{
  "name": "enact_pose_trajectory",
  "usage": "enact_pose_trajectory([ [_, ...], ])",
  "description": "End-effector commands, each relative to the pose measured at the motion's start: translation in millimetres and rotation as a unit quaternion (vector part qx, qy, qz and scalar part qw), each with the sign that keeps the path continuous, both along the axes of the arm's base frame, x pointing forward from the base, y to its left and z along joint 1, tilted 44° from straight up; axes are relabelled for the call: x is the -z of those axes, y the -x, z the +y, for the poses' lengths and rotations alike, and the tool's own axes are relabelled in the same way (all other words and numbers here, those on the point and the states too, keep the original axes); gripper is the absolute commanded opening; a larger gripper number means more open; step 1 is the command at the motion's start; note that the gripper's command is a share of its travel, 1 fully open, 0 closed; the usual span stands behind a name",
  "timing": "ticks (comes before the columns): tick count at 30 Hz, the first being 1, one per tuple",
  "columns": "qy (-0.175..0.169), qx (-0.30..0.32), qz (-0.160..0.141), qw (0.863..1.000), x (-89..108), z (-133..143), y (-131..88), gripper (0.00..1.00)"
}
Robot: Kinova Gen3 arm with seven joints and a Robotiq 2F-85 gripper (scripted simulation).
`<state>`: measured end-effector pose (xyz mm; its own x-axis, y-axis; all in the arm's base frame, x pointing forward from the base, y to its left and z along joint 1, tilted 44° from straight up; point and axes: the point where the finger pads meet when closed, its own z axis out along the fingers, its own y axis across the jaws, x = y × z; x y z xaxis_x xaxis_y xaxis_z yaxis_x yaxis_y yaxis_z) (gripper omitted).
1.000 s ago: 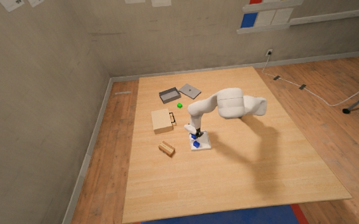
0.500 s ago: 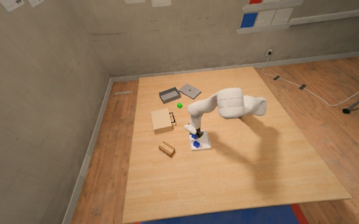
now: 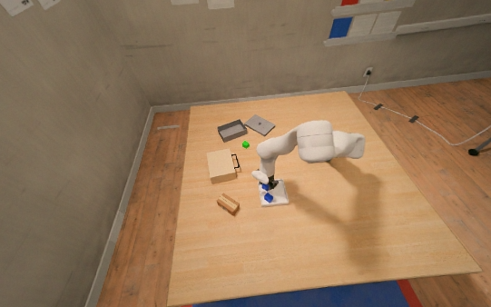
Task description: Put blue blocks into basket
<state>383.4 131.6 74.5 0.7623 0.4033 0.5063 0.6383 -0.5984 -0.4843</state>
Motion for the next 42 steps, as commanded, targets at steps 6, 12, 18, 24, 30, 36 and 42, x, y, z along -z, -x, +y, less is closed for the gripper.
enact_pose_trajectory([
  [6,0.0,0.001,0.0,1.0,-0.4,-0.7,-0.4,0.61],
  [12,0.0,0.001,0.0,1.0,-2.6,-2.8,0.0,0.61],
  [18,0.0,0.001,0.0,1.0,-6.7,-6.8,0.6,0.61],
  [24,0.0,0.001,0.0,1.0,-17.3,-17.1,2.2,0.61],
  [30,0.0,0.001,0.0,1.0,-30.3,-29.7,4.2,0.61],
  [36,0.0,0.001,0.0,1.0,-45.9,-44.8,6.6,0.61],
  [42,0.0,0.001,0.0,1.0,-64.6,-62.9,9.4,0.61],
])
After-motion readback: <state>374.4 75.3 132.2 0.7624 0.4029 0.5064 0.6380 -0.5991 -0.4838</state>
